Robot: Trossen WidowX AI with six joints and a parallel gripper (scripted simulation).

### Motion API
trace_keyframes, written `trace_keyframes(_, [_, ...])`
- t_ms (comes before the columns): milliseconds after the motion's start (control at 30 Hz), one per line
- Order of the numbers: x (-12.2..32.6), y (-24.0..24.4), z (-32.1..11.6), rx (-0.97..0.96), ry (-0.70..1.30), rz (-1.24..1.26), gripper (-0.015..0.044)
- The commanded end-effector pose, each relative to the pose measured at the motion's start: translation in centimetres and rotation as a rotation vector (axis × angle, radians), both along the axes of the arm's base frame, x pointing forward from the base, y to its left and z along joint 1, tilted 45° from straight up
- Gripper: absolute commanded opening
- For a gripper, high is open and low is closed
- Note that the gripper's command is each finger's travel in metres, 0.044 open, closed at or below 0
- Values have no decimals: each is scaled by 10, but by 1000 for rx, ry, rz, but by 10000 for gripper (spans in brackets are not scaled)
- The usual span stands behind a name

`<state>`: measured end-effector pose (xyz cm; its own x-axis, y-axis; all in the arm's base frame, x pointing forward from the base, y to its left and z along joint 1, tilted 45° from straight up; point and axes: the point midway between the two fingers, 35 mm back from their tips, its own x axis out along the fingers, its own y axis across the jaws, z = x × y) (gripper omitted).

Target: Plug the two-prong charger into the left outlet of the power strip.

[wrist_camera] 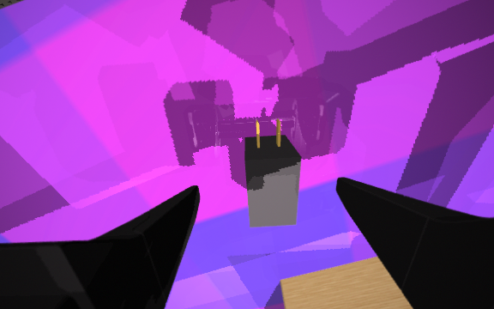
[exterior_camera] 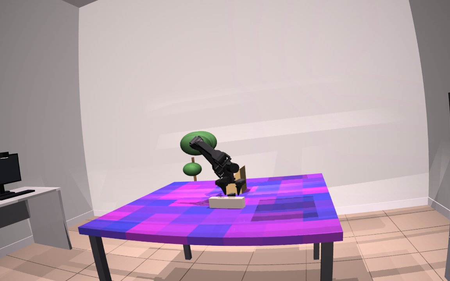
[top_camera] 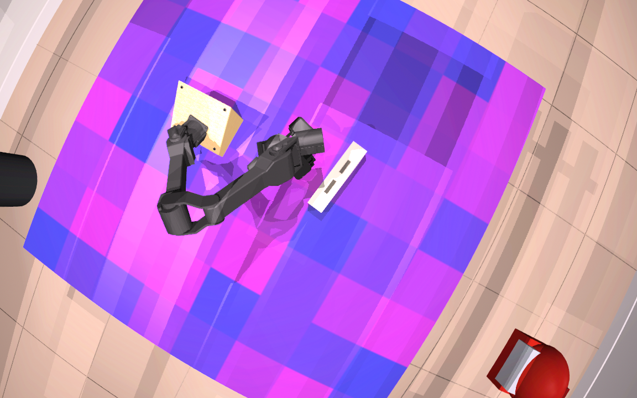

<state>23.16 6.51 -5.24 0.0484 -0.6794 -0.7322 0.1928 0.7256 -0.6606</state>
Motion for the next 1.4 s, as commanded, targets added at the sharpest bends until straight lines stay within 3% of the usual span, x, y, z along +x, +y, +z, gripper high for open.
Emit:
trace_keyframes(0, [0,-6,-5,-6,2,4,440])
trace_keyframes(400, [1,-17,-15,-7,2,4,440])
trace_keyframes(800, [1,-14,-14,-3,1,-1,125])
trace_keyframes(1033, [1,-14,-14,-3,1,-1,78])
trace_keyframes(1133, [1,-11,-10,-2,1,-1,0])
trace_keyframes(1367, [-3,12,13,-3,3,3,0])
